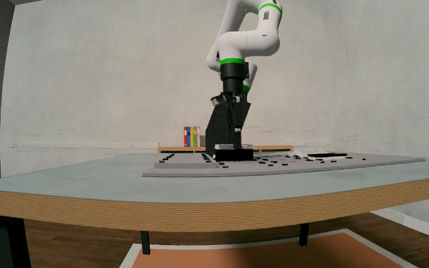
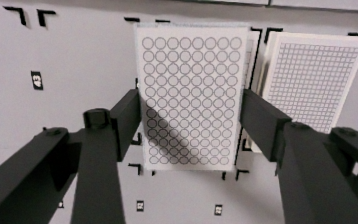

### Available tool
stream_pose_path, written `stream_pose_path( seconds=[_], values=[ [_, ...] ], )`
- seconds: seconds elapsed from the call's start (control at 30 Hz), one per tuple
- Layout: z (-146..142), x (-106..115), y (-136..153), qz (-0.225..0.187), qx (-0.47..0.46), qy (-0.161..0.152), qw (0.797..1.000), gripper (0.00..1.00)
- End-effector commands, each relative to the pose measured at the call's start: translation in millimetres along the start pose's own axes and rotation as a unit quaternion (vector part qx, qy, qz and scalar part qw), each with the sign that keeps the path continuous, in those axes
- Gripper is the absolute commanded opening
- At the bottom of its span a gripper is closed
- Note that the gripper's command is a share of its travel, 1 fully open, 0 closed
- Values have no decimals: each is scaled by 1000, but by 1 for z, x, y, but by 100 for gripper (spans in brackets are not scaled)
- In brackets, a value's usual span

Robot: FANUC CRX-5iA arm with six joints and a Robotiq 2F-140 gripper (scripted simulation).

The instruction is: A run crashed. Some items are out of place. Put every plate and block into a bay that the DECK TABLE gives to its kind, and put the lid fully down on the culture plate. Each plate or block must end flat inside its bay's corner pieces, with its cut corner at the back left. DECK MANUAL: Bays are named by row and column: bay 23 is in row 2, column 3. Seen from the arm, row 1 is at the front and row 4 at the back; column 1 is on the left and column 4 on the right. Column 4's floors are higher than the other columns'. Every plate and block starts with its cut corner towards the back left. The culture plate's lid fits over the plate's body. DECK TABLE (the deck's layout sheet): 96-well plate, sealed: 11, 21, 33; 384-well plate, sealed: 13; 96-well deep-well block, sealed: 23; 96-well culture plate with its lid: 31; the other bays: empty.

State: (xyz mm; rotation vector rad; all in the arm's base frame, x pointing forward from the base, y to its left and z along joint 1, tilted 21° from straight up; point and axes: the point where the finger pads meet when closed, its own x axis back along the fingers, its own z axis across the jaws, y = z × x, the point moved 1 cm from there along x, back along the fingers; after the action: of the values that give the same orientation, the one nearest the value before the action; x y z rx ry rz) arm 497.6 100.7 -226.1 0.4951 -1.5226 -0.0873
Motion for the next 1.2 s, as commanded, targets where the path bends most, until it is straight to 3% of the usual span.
stream_pose_path(
  seconds=[0.0, 0.6, 0.63, 1.17],
  values=[
    [-1, 1, 0, 0, 0, -1, 1000, 59],
    [-1, 1, 0, 0, 0, -1, 1000, 57],
    [-1, 1, 0, 0, 0, -1, 1000, 10],
    [-1, 1, 0, 0, 0, -1, 1000, 10]
  ],
)
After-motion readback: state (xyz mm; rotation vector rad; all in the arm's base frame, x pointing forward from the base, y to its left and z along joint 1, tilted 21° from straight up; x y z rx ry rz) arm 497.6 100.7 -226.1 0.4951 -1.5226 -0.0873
